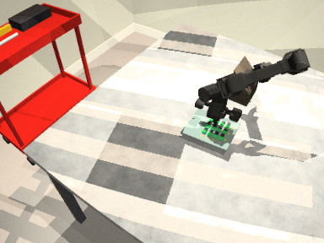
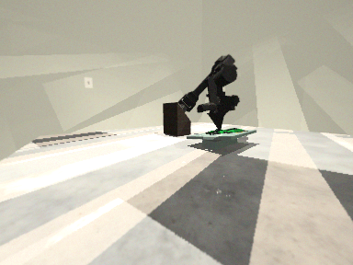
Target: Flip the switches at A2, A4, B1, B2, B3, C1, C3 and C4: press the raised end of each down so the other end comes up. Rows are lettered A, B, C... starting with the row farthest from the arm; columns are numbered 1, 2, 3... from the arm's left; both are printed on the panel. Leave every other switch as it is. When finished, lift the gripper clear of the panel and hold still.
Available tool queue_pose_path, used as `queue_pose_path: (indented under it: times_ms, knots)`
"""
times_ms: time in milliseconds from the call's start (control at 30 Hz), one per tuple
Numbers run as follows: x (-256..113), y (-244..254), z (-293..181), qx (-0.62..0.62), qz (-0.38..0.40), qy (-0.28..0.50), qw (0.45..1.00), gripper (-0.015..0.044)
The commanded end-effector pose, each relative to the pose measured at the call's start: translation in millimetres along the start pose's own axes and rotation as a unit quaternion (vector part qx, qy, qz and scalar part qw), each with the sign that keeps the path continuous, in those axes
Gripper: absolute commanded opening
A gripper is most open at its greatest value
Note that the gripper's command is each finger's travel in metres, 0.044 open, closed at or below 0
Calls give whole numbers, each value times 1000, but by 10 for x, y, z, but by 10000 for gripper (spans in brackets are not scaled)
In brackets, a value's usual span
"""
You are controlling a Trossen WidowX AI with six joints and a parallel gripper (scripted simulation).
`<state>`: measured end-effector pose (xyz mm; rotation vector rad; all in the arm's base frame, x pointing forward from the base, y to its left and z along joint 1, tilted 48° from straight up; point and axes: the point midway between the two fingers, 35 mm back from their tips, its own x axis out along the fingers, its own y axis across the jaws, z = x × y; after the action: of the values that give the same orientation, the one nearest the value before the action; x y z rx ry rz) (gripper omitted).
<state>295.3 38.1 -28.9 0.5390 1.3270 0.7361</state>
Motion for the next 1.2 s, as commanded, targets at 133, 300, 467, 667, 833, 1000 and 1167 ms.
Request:
queue_pose_path:
  times_ms: [133, 300, 467, 667, 833, 1000, 1167]
  knots:
    - [11, 3, 5, 2, 2, -2, 1000, 0]
    - [17, 3, 5, 2, 2, -2, 1000, 0]
    - [24, 3, 5, 2, 2, -2, 1000, 0]
    - [32, 4, 5, 2, 2, -2, 1000, 0]
    - [39, 4, 5, 2, 2, -2, 1000, 0]
    - [46, 4, 4, 2, 2, -2, 1000, 0]
    - [52, 4, 4, 2, 2, -2, 1000, 0]
